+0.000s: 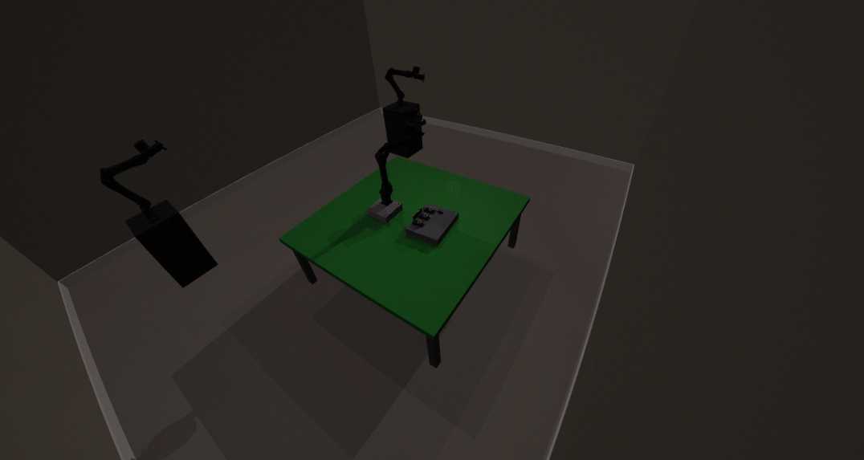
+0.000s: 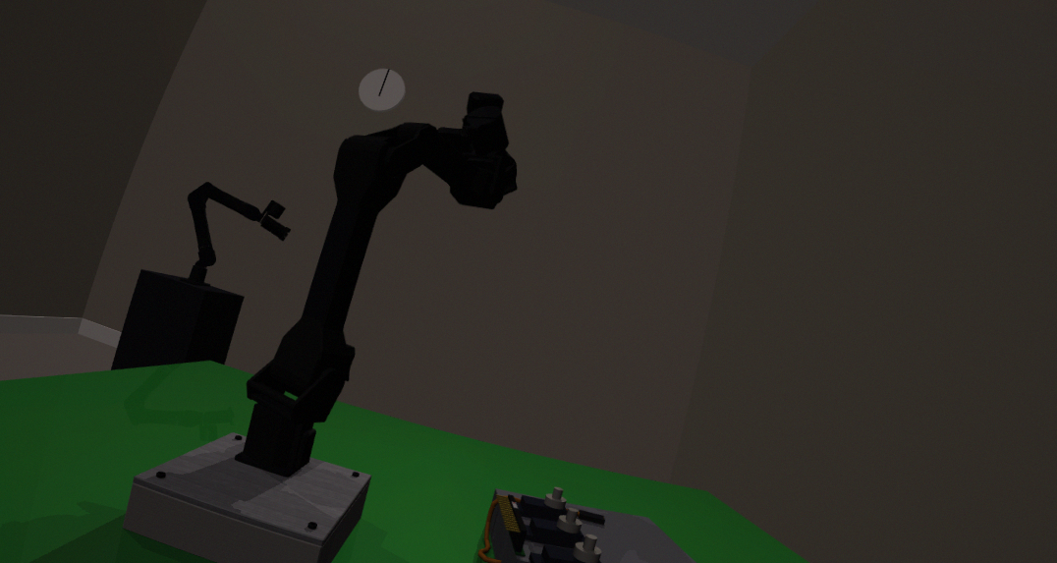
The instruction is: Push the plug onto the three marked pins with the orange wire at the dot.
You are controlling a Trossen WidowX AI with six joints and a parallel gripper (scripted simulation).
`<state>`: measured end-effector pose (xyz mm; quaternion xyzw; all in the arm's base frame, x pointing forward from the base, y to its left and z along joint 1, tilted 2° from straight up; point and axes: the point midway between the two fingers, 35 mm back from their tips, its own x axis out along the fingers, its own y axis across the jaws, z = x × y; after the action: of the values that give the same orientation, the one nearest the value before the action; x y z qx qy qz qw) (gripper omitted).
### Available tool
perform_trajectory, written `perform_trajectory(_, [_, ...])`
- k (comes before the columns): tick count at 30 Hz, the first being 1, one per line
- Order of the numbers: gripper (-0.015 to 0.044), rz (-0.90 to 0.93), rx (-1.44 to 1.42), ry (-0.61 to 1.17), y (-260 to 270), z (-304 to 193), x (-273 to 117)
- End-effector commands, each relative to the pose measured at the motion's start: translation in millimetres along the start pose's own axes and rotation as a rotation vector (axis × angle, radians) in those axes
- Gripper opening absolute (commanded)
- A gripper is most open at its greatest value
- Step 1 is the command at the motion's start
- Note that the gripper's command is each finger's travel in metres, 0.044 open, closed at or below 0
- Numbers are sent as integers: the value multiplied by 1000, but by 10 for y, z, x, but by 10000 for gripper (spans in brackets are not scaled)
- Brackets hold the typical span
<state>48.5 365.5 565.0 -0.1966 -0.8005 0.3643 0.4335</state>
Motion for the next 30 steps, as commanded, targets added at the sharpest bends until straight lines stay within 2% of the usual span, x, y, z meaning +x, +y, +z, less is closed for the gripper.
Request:
perform_trajectory(1, [115,22,61,98,-22,-171,-175])
perform_trajectory(16, [115,51,260,471,-101,-690,-950])
perform_trajectory(30, [115,-13,408,837,-208,-966,-1826])
